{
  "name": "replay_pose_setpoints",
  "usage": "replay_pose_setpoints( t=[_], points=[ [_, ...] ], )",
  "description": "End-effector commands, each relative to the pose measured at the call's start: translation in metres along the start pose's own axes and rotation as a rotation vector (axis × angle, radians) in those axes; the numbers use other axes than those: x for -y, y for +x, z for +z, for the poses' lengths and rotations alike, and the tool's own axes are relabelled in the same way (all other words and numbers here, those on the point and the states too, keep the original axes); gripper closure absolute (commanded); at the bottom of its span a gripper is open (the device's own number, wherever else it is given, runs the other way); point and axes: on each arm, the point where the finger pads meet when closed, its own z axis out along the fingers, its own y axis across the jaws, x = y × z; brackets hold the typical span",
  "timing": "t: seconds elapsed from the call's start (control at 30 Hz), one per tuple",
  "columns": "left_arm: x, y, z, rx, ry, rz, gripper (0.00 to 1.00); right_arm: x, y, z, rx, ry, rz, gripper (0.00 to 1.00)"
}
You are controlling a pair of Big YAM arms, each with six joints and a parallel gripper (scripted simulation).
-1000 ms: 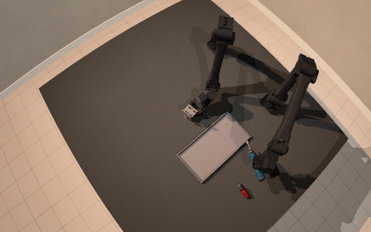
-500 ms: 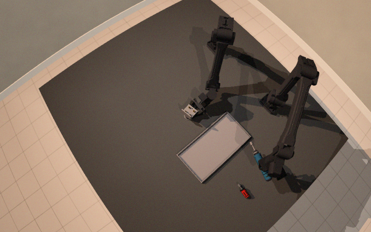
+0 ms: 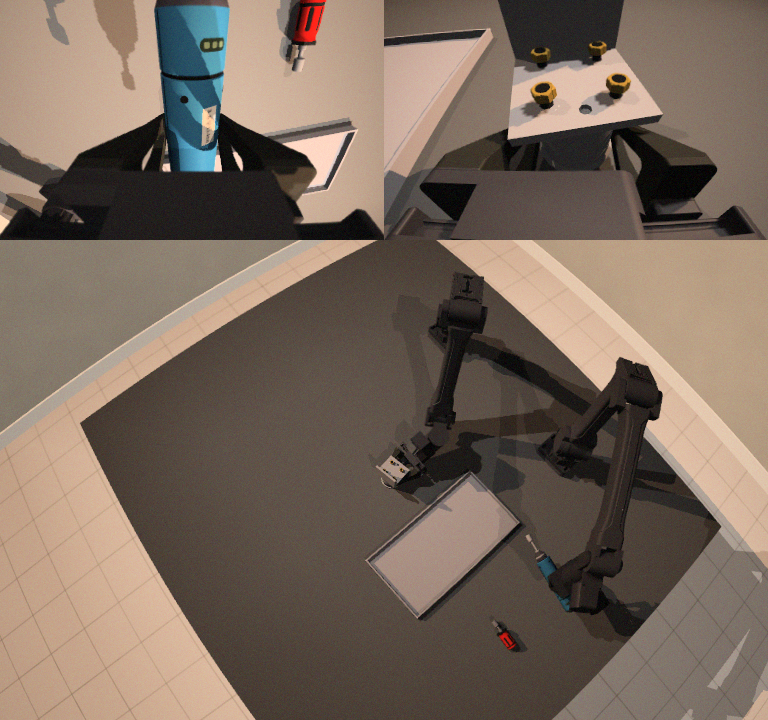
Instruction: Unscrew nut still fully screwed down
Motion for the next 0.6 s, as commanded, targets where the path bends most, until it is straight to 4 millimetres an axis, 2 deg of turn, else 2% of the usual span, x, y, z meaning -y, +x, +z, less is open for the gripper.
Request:
replay_pose_setpoints(
  t=[0.0,0.07,0.2,0.27,0.3,0.57],
  points=[
    [0.004,-0.031,-0.034,0.034,0.028,-0.076,0.58,-0.004,-0.010,0.003,0.019,-0.004,0.018,0.41],
    [-0.003,-0.034,-0.041,0.031,0.024,-0.102,0.58,-0.004,-0.010,0.003,0.019,-0.004,0.018,0.41],
    [-0.017,-0.040,-0.032,-0.014,-0.023,-0.154,0.58,-0.004,-0.010,0.003,0.019,-0.004,0.018,0.41],
    [-0.017,-0.040,-0.048,0.012,0.002,-0.154,0.58,-0.004,-0.010,0.003,0.019,-0.004,0.018,0.41],
    [-0.009,-0.033,-0.048,0.011,0.004,-0.132,0.58,-0.004,-0.010,0.003,0.019,-0.004,0.018,0.41],
    [-0.011,-0.037,-0.051,0.015,0.008,-0.141,0.58,-0.004,-0.010,0.003,0.019,-0.004,0.018,0.41]
  ],
)
